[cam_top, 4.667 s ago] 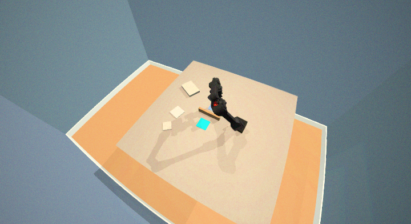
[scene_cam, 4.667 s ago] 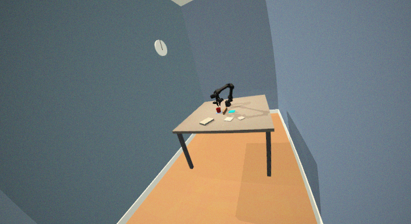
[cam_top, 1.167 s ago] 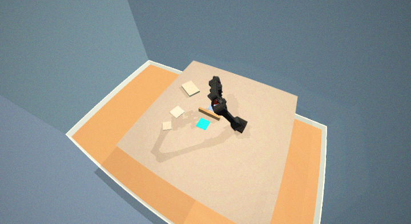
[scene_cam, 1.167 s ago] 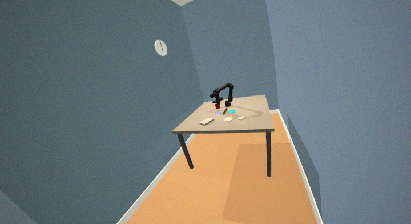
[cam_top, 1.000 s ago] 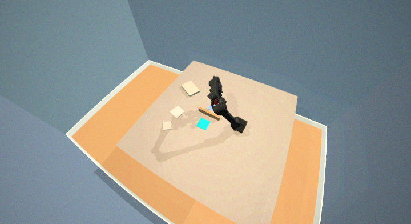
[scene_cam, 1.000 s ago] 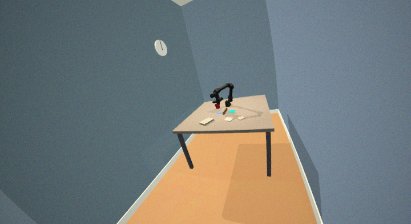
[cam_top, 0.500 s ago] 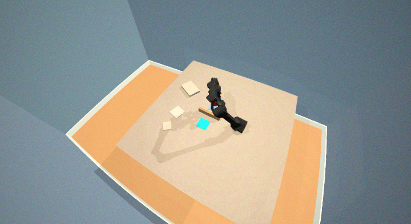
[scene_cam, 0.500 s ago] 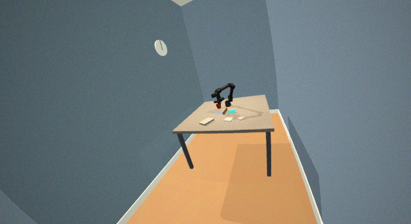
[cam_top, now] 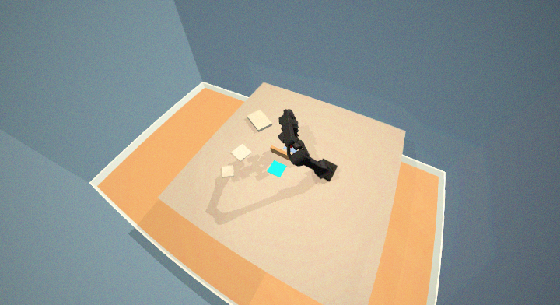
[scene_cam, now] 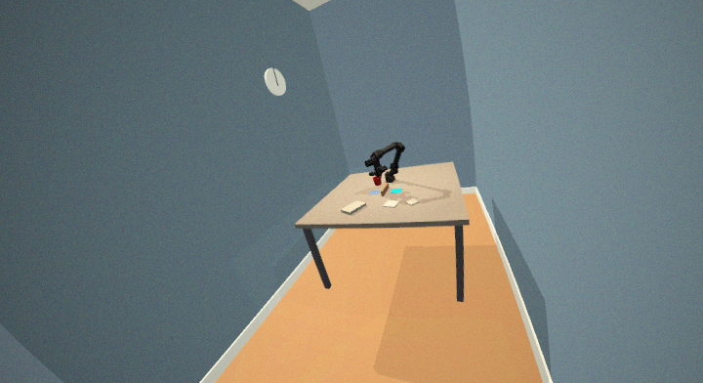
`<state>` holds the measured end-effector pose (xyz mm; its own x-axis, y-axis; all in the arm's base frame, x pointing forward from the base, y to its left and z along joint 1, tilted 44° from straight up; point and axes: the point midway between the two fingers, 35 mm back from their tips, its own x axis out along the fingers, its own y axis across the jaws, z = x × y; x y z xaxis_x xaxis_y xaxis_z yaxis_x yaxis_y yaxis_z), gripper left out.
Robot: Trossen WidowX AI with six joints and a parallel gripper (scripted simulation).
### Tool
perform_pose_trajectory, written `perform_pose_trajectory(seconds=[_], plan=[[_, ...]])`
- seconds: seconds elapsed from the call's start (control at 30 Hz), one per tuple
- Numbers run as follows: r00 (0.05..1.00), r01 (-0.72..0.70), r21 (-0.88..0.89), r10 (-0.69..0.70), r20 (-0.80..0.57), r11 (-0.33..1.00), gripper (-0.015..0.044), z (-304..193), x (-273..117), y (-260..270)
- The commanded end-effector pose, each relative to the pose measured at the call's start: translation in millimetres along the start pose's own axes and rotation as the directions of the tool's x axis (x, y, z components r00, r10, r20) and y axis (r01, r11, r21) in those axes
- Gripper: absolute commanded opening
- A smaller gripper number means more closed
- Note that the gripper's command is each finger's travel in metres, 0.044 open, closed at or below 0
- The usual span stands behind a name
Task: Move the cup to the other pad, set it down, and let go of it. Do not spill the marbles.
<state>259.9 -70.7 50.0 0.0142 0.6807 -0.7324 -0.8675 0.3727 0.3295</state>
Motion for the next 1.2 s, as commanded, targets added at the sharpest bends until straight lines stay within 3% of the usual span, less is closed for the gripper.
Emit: perform_pose_trajectory(seconds=[0.0, 1.17], plan=[[1.000, 0.001, 0.000, -0.001, 0.002, 1.000, 0.0000, 9.2, -0.7, 5.8], [1.000, -0.001, 0.001, 0.001, 0.005, 1.000, 0.0000, 85.0, -2.8, 53.1]])
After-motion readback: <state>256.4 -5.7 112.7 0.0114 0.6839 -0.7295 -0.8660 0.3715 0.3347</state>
